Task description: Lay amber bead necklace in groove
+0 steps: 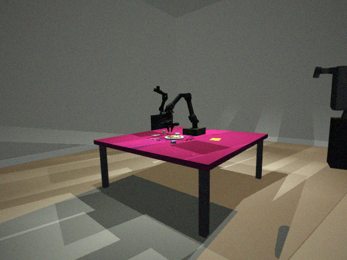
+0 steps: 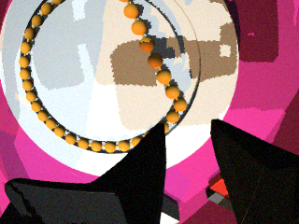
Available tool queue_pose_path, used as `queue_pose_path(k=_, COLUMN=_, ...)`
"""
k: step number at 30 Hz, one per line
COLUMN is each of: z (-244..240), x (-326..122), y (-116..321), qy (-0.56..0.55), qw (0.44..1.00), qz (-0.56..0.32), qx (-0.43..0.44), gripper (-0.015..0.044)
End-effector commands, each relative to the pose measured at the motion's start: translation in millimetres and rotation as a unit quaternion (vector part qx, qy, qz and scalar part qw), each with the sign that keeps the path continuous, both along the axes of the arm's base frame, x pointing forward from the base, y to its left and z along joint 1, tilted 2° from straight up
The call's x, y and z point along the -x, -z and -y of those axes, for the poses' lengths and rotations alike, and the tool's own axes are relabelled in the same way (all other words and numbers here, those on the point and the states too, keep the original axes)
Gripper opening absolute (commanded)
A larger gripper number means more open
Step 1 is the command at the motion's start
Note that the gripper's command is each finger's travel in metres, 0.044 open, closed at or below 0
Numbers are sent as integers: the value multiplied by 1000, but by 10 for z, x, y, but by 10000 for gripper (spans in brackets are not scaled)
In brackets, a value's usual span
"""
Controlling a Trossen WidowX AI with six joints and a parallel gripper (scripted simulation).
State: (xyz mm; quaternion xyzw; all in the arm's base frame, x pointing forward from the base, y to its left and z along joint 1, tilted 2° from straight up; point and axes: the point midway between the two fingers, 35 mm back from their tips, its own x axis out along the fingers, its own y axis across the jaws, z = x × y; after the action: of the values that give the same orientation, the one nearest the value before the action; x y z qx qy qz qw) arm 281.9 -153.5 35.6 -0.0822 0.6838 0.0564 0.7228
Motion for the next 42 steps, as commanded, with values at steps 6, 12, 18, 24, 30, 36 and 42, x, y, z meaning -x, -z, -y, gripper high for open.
queue_pose_path(k=6, z=15, x=-3, y=76, qy=5, qw=1000, qz=3, qx=1, gripper=120)
queue_pose_path(k=12, z=16, x=-5, y=128, qy=6, qw=1000, qz=3, qx=1, gripper=120)
queue_pose_path(k=18, z=15, x=-7, y=225, qy=7, qw=1000, qz=2, qx=0, gripper=120)
queue_pose_path(k=24, z=13, x=-6, y=321, qy=9, qw=1000, qz=2, qx=-2, gripper=120)
queue_pose_path(k=30, z=10, x=-3, y=393, qy=10, qw=1000, qz=1, qx=-3, gripper=120)
queue_pose_path(k=36, z=15, x=-1, y=370, qy=6, qw=1000, qz=-1, qx=-1, gripper=0)
queue_pose_path(k=42, z=15, x=-1, y=370, qy=6, qw=1000, qz=-1, qx=-1, gripper=0)
